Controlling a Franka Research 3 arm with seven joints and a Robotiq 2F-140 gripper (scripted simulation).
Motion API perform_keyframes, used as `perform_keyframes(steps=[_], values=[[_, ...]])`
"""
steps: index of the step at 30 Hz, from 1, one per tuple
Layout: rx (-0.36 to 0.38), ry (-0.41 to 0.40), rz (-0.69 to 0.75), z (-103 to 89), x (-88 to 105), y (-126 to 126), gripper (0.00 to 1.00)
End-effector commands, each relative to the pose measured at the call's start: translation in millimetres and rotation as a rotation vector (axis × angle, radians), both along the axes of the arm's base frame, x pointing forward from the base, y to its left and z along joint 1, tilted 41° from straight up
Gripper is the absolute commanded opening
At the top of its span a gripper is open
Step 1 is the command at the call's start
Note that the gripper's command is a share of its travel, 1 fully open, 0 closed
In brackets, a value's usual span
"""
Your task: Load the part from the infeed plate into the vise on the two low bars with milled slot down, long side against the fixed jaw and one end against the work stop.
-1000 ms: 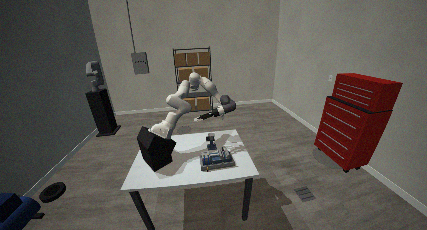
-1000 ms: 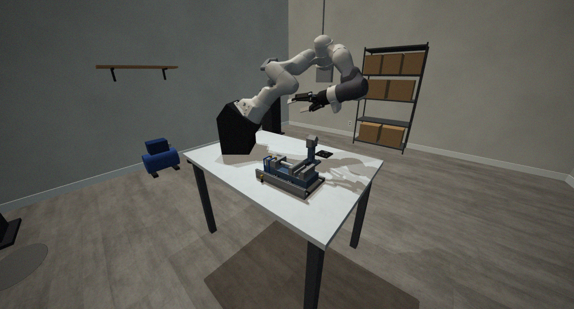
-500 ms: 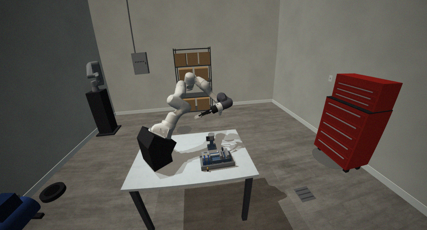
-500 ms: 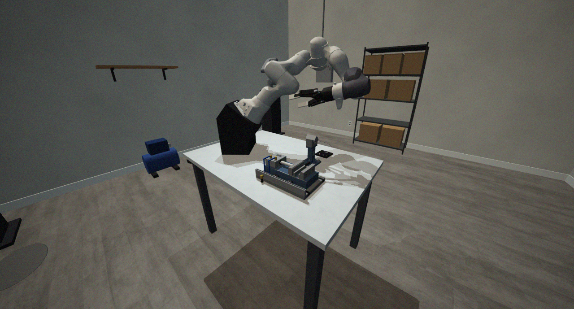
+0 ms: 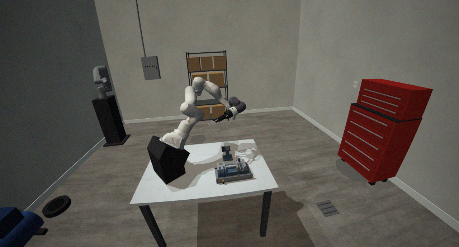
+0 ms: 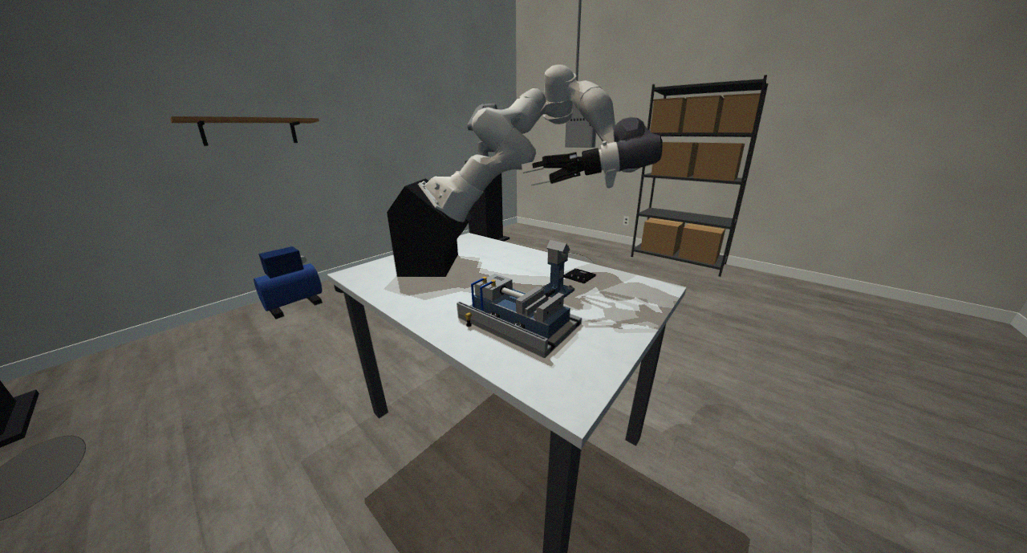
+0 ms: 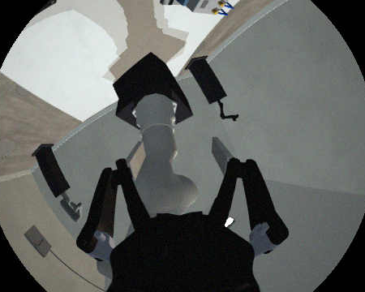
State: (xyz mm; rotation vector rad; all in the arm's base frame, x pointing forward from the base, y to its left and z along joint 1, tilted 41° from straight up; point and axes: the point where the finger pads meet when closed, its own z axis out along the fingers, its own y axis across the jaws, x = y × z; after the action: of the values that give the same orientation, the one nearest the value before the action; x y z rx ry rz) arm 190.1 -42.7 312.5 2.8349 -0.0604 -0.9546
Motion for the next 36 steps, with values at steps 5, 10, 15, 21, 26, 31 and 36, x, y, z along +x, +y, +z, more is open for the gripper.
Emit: perform_keyframes(steps=[5, 10, 15, 21, 26, 31, 36], values=[[-0.017, -0.03, 0.142, 7.3, 2.4, -9.4, 0.76], [-0.046, -0.056, 0.227, 13.6, 5.1, -12.9, 0.76], [-0.072, -0.083, 0.31, 19.5, 9.3, -15.9, 0.76], [-0.09, -0.106, 0.375, 23.8, 13.7, -17.9, 0.76], [-0.11, -0.135, 0.454, 28.7, 20.3, -19.6, 0.76], [-0.126, -0.165, 0.531, 33.0, 28.1, -20.4, 0.76], [-0.134, -0.183, 0.575, 35.2, 33.2, -20.3, 0.76]])
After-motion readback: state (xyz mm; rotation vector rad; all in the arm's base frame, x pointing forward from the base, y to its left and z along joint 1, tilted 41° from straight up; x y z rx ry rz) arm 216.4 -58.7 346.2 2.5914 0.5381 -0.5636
